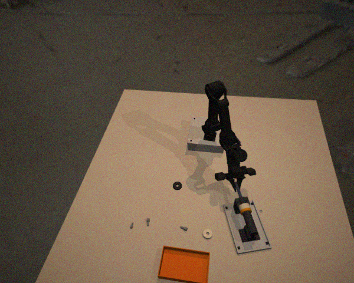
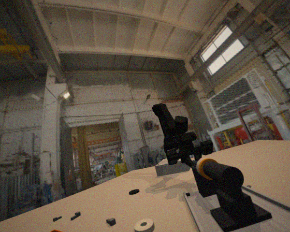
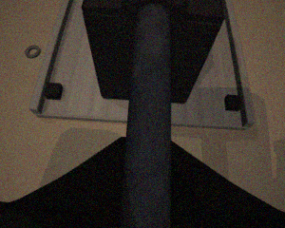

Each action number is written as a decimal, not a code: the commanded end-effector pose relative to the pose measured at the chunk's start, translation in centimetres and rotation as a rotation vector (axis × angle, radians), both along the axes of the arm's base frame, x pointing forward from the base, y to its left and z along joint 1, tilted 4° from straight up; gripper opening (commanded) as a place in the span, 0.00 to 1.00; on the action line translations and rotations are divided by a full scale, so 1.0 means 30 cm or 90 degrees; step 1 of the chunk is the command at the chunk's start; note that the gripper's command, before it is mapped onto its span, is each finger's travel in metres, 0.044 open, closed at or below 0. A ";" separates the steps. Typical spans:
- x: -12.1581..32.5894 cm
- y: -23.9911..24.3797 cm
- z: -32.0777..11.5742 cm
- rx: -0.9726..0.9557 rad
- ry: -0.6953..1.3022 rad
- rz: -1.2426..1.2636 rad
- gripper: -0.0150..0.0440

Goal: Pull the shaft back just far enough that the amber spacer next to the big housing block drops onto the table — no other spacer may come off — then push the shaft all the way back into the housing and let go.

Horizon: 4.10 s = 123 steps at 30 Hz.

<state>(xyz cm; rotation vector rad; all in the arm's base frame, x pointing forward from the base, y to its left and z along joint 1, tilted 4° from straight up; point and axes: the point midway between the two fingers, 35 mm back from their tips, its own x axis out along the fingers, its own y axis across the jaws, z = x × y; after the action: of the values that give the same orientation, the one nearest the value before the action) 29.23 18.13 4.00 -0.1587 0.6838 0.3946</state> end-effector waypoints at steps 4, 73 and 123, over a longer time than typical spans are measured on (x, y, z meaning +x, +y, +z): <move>-0.003 -0.003 0.000 0.000 0.000 -0.003 0.25; -0.030 -0.015 -0.003 0.000 0.000 -0.003 0.25; -0.050 -0.023 -0.006 0.000 0.001 -0.003 0.25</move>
<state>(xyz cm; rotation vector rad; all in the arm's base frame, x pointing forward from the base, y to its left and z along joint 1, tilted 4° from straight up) 27.78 17.50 3.83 -0.1589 0.6852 0.3948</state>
